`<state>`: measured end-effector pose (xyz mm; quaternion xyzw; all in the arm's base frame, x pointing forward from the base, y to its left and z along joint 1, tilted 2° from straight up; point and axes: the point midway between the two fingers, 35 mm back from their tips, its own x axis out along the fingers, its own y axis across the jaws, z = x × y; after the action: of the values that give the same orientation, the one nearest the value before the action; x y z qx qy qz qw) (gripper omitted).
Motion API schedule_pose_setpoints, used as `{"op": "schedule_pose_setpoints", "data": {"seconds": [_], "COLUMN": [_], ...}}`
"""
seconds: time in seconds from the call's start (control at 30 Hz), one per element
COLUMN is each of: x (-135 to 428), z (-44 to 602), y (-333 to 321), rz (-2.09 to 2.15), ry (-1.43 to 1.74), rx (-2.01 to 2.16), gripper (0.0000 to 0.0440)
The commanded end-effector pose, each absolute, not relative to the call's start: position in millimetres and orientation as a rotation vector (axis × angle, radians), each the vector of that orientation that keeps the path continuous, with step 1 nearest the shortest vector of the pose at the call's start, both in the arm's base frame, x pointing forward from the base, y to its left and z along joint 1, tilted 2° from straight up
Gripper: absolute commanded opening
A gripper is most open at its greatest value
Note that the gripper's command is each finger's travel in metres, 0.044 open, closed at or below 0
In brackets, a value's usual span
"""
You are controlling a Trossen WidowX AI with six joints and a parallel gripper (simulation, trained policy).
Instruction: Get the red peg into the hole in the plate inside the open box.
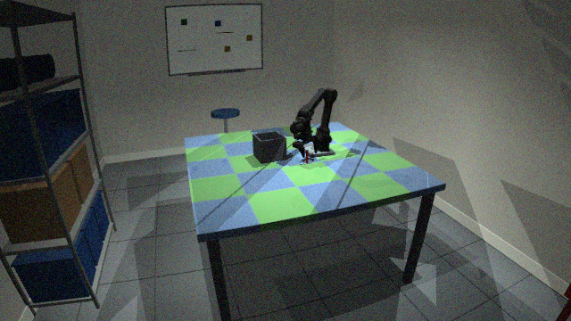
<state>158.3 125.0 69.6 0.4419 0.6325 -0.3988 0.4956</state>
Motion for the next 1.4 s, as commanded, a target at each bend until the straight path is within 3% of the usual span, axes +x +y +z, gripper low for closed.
{"op": "schedule_pose_setpoints", "data": {"seconds": [0.0,0.5,1.37], "x": [159.9,174.9,216.0], "z": [60.8,53.1,162.3], "y": [124.3,130.8,128.6], "rz": [-0.978,-0.916,-0.598], "ry": [1.52,1.521,1.381], "rx": [1.068,1.053,1.242], "gripper": [0.0382,0.0008,0.0]}}
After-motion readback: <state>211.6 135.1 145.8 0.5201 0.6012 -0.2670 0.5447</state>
